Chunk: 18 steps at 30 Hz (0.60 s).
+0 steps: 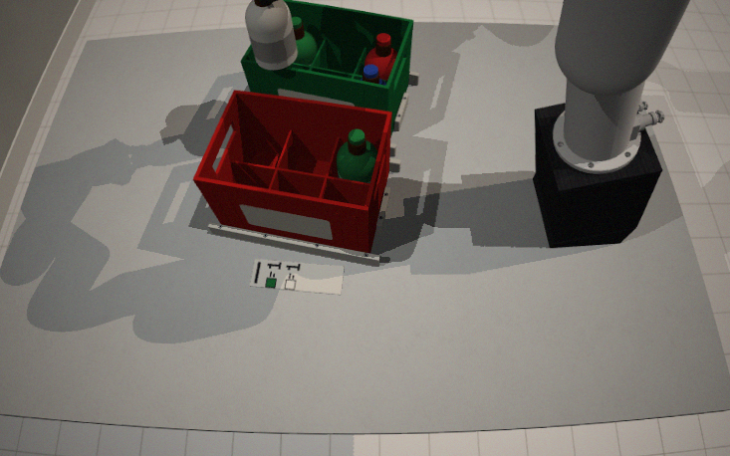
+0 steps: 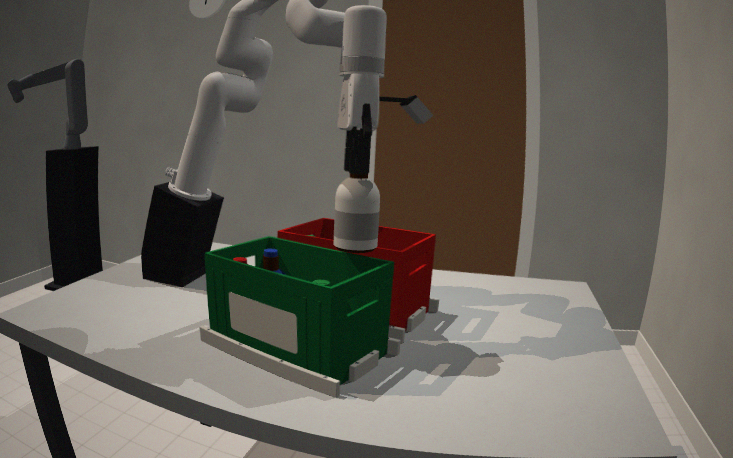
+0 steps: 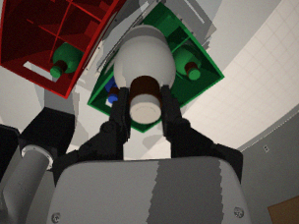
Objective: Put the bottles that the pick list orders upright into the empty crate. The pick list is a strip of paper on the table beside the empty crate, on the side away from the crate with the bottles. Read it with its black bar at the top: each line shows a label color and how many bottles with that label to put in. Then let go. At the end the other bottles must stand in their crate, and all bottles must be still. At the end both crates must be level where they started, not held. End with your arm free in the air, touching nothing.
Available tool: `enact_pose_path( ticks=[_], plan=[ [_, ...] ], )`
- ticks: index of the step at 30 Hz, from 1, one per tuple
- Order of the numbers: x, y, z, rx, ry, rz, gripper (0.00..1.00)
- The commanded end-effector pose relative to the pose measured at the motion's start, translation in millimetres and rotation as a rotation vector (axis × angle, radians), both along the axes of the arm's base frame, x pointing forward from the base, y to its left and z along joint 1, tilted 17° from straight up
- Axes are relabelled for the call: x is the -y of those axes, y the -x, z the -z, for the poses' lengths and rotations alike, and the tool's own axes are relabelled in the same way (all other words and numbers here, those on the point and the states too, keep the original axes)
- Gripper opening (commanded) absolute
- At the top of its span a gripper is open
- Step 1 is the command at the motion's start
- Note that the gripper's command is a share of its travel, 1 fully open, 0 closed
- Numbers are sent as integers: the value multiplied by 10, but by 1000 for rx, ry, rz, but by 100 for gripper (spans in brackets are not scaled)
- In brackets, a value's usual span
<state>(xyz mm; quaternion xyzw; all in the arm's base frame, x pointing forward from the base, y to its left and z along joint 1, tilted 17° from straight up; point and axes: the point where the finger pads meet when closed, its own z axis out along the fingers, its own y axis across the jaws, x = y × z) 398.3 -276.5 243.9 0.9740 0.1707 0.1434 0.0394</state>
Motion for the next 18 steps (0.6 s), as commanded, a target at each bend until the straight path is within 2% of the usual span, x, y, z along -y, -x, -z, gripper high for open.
enact_pose_path(
  ticks=[1,18],
  plan=[
    [-51,6,-19,5,4,2,0],
    [-347,56,6,5,3,2,0]
  ],
)
